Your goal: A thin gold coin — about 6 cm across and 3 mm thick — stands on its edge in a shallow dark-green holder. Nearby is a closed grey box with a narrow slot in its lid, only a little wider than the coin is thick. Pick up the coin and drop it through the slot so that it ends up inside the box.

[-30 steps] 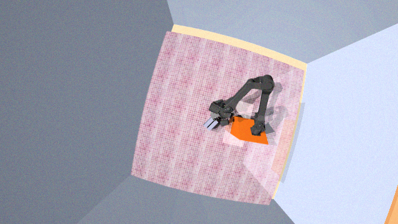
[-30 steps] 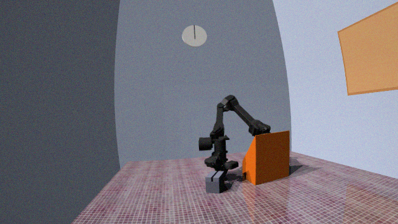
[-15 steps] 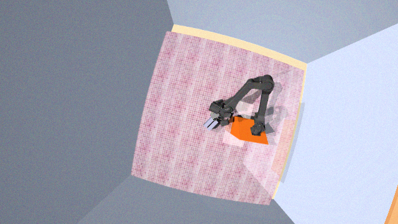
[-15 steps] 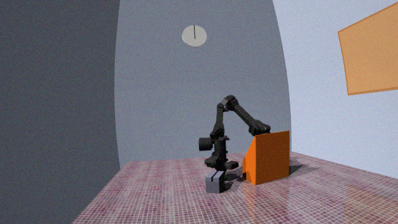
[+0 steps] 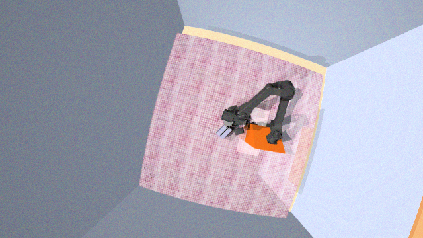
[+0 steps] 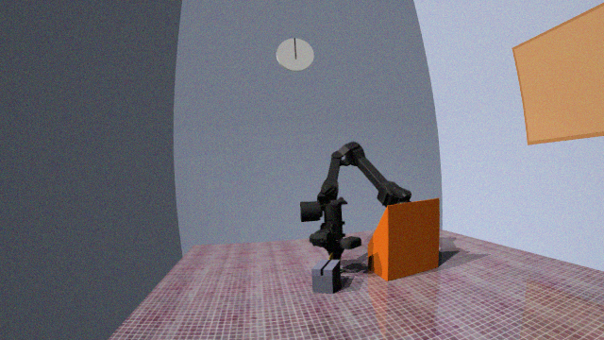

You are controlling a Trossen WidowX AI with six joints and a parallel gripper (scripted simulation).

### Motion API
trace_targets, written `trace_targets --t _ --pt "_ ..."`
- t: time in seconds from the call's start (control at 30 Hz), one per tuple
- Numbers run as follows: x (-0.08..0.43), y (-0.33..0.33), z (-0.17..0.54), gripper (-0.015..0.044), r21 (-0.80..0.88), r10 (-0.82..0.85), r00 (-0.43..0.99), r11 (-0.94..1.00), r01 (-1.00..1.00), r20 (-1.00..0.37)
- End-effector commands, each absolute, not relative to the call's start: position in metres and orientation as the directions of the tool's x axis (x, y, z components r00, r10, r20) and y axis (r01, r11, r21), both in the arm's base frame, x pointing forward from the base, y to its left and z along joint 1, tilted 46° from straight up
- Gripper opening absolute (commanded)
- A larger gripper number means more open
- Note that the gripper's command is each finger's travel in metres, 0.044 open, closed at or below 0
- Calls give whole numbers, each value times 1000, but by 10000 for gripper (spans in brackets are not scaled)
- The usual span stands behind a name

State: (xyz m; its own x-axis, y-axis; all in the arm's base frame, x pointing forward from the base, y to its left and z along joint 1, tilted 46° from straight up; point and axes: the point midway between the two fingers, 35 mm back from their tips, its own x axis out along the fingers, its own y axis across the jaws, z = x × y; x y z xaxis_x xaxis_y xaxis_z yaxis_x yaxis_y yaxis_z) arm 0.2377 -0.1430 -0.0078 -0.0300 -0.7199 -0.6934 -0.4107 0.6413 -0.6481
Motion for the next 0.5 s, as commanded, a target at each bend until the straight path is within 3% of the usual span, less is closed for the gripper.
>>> trace_targets --t 0.0,0.47 --pt "241 -134 0 0 -649 -716 -21 645 -404 -698" --pt "241 -109 24 0 -648 -718 -24 643 -408 -696"
